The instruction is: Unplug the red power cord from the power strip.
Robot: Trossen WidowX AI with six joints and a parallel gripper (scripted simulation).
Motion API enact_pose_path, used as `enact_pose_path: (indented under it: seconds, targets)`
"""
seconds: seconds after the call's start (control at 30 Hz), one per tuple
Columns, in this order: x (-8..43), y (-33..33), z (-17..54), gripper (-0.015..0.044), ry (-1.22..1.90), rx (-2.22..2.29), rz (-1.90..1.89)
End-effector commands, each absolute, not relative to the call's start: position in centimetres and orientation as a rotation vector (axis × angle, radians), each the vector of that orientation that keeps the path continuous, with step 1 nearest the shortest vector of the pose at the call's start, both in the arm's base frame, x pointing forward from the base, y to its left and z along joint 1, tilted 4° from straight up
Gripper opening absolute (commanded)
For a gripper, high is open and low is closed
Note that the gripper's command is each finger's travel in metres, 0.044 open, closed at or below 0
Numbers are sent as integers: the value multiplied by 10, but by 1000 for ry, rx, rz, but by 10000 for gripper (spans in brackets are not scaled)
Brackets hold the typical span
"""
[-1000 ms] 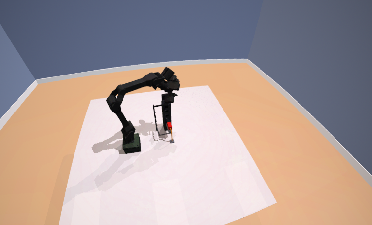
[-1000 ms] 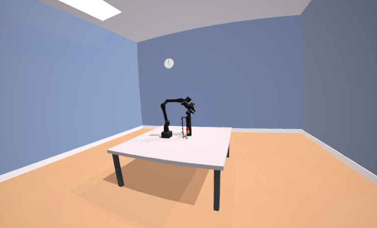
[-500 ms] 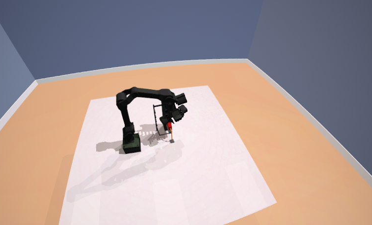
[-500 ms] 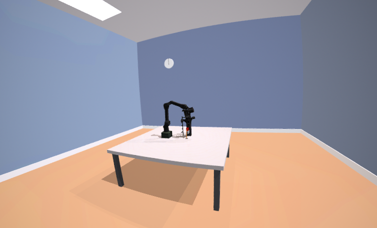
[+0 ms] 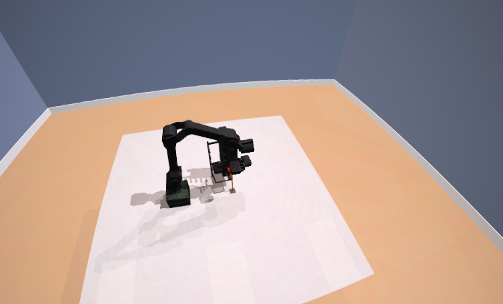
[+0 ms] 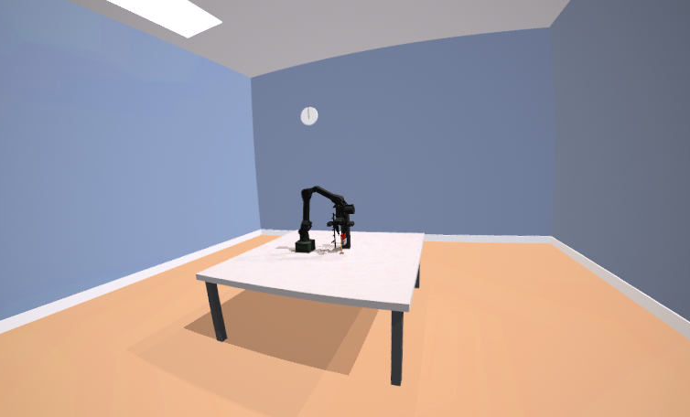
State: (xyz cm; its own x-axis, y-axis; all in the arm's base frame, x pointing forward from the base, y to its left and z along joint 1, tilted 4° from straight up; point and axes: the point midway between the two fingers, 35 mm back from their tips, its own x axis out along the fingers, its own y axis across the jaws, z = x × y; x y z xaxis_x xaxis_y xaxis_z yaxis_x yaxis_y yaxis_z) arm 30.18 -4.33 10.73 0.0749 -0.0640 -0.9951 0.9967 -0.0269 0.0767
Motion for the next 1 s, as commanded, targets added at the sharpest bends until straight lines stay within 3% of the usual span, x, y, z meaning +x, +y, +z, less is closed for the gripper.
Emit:
enact_pose_path:
  seconds: [0.0, 0.97]
  targets:
    - [302, -40, 106, 160, 1097, 1225, -1212]
    - [302, -4, 100, 160, 1099, 1227, -1210]
